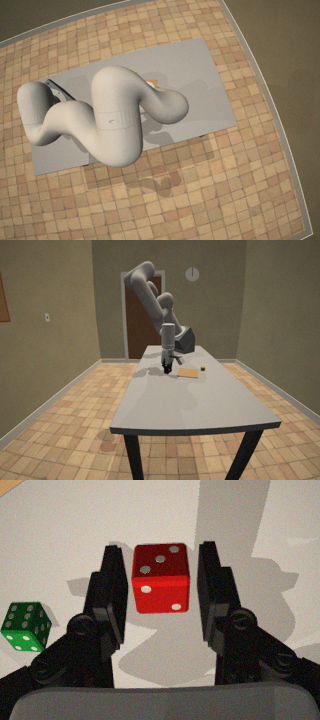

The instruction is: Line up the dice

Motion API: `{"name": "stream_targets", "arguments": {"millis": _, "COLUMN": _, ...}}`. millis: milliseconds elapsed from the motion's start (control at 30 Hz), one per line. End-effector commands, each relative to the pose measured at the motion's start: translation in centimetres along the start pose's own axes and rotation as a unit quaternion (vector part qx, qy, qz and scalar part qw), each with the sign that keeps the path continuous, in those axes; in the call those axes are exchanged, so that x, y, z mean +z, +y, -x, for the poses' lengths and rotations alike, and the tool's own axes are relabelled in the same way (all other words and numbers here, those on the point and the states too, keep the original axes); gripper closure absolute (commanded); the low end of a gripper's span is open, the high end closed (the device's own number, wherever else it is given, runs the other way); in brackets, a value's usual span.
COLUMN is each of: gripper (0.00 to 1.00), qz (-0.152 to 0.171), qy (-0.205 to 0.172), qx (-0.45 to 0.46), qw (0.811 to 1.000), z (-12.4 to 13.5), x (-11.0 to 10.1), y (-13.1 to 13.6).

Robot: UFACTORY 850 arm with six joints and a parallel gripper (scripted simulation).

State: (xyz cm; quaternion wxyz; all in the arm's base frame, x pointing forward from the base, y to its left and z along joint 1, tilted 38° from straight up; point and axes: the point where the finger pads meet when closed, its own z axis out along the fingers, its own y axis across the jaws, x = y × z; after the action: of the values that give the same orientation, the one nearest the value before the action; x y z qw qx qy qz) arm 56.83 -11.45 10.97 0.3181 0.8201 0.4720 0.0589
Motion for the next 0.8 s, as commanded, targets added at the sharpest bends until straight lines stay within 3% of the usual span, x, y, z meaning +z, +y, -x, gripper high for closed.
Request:
{"name": "stream_targets", "arguments": {"millis": 0, "gripper": 0.58, "qz": 0.0, "qy": 0.0, "qx": 0.0, "qw": 1.0, "z": -0.03, "x": -0.04, "y": 0.05}}
{"name": "stream_targets", "arguments": {"millis": 267, "gripper": 0.58, "qz": 0.0, "qy": 0.0, "qx": 0.0, "qw": 1.0, "z": -0.03, "x": -0.04, "y": 0.05}}
{"name": "stream_targets", "arguments": {"millis": 300, "gripper": 0.79, "qz": 0.0, "qy": 0.0, "qx": 0.0, "qw": 1.0, "z": -0.03, "x": -0.04, "y": 0.05}}
{"name": "stream_targets", "arguments": {"millis": 767, "gripper": 0.79, "qz": 0.0, "qy": 0.0, "qx": 0.0, "qw": 1.0, "z": -0.03, "x": -0.04, "y": 0.05}}
